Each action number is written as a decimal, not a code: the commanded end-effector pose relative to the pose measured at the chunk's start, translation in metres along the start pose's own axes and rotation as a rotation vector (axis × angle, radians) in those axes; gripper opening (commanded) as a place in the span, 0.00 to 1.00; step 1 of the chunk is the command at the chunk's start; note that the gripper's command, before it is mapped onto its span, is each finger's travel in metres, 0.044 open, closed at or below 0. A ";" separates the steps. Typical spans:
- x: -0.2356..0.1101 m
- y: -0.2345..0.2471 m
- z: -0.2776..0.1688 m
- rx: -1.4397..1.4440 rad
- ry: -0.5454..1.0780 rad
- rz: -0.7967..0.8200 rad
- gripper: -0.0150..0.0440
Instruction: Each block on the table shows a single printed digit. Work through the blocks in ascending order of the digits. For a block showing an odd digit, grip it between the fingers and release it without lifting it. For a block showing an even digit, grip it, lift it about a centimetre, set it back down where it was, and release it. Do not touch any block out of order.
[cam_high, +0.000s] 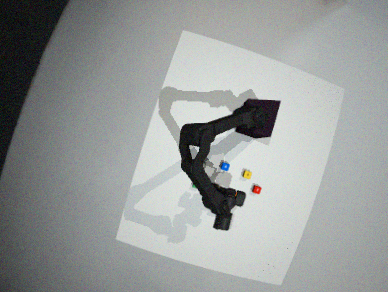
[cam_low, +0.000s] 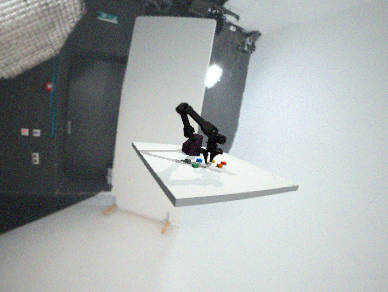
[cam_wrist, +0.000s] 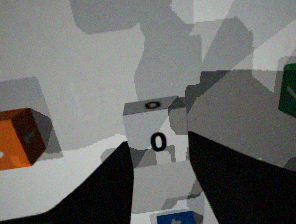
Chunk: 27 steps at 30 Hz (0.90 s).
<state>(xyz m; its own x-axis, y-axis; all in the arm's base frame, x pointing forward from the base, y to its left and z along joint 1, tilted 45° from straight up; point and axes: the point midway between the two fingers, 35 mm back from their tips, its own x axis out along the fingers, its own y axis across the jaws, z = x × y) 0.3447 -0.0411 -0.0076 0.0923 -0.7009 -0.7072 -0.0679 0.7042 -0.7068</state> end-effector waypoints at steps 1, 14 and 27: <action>-0.002 -0.001 0.001 0.007 -0.003 -0.002 0.46; 0.010 -0.001 0.001 0.007 -0.003 -0.002 0.46; 0.013 -0.001 0.001 0.007 -0.003 -0.003 0.46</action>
<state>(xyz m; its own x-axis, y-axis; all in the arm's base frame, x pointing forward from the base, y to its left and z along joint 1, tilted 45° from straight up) 0.3481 -0.0504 -0.0147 0.0985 -0.6989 -0.7084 -0.0550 0.7069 -0.7052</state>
